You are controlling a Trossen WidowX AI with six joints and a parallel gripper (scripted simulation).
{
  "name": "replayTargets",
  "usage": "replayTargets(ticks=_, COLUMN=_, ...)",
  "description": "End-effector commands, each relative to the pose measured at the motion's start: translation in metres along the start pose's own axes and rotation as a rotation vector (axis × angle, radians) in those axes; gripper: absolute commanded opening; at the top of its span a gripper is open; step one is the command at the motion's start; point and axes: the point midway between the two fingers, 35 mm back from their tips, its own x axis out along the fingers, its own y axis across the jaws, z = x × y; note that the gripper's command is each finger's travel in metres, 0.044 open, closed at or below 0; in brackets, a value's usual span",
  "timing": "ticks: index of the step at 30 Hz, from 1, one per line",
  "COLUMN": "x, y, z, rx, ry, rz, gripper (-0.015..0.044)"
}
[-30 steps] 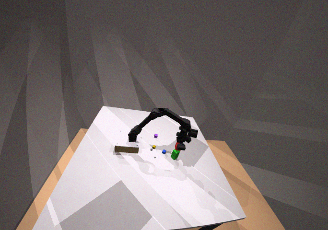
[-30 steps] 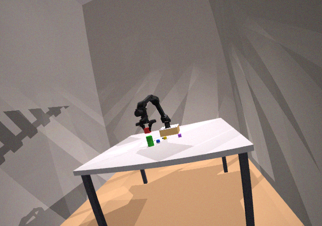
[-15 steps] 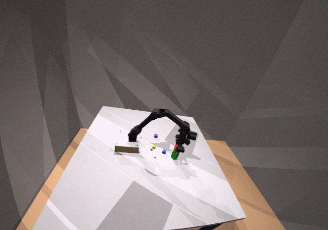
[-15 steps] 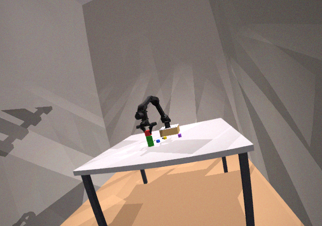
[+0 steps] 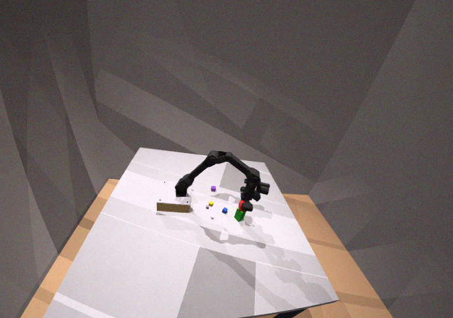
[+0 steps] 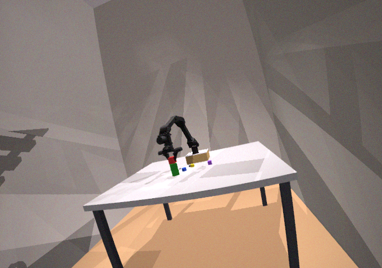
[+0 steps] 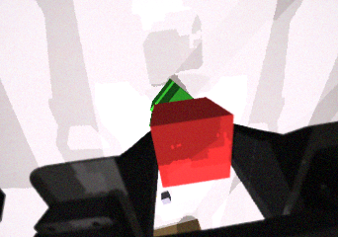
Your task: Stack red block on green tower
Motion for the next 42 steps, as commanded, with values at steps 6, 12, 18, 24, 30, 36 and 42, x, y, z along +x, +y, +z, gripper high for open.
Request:
replayTargets(ticks=6, x=0.0043, y=0.0, z=-0.0001, rx=-0.005, ry=0.006, rz=0.002, gripper=0.0)
replayTargets(ticks=12, x=0.005, y=0.0, z=-0.0001, rx=-0.005, ry=0.006, rz=0.002, gripper=0.0)
replayTargets(ticks=18, x=0.0058, y=0.0, z=-0.0001, rx=-0.005, ry=0.006, rz=0.002, gripper=0.0)
replayTargets(ticks=24, x=0.0065, y=0.0, z=-0.0001, rx=-0.005, ry=0.006, rz=0.002, gripper=0.0)
replayTargets(ticks=30, x=0.0069, y=0.0, z=-0.0001, rx=-0.005, ry=0.006, rz=0.002, gripper=0.0)
replayTargets(ticks=36, x=0.0049, y=-0.0001, z=0.0001, rx=-0.005, ry=0.006, rz=0.002, gripper=0.0)
replayTargets(ticks=42, x=0.0025, y=-0.0001, z=0.0006, rx=0.0, ry=-0.001, rz=0.0, gripper=0.0105)
